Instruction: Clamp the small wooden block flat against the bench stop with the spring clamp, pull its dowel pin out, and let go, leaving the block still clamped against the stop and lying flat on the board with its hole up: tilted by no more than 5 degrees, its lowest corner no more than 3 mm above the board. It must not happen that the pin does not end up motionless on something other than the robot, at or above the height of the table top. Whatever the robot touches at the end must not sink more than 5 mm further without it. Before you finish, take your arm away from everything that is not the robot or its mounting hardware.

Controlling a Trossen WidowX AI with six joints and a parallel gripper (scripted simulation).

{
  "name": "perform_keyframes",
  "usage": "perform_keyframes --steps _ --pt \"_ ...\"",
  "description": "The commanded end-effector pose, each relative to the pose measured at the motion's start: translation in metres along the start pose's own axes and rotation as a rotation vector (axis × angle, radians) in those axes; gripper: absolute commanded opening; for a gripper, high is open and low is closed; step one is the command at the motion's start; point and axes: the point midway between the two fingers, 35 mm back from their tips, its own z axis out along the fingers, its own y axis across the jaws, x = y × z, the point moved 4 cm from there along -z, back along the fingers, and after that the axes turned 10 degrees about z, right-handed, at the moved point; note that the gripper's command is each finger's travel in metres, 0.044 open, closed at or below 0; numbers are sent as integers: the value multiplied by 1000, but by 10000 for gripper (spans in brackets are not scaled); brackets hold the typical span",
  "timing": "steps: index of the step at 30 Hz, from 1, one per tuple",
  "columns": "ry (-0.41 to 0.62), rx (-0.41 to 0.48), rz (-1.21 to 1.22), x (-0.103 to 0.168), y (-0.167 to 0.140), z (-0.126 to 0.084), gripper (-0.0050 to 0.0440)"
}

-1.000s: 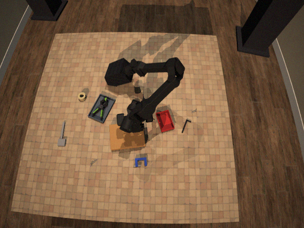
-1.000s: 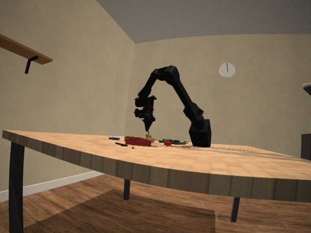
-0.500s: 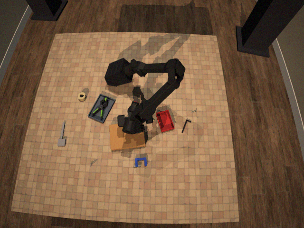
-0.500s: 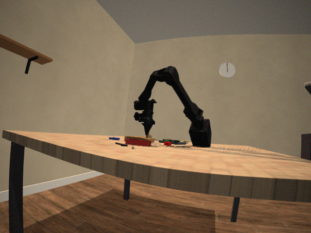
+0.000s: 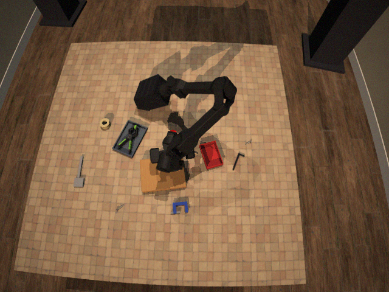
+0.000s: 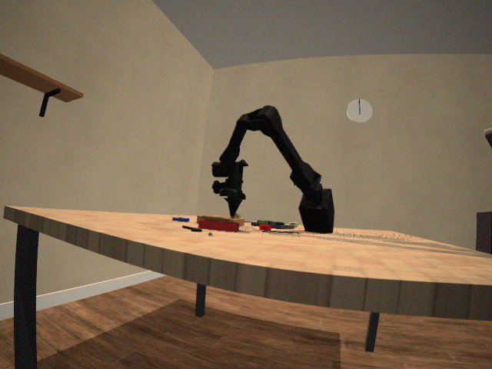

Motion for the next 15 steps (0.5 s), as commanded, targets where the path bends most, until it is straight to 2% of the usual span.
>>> perform_keyframes --steps 1,15 --pt "-1 -4 3 -2 -6 -1 0" --pt "-1 -4 3 -4 -18 -1 0"
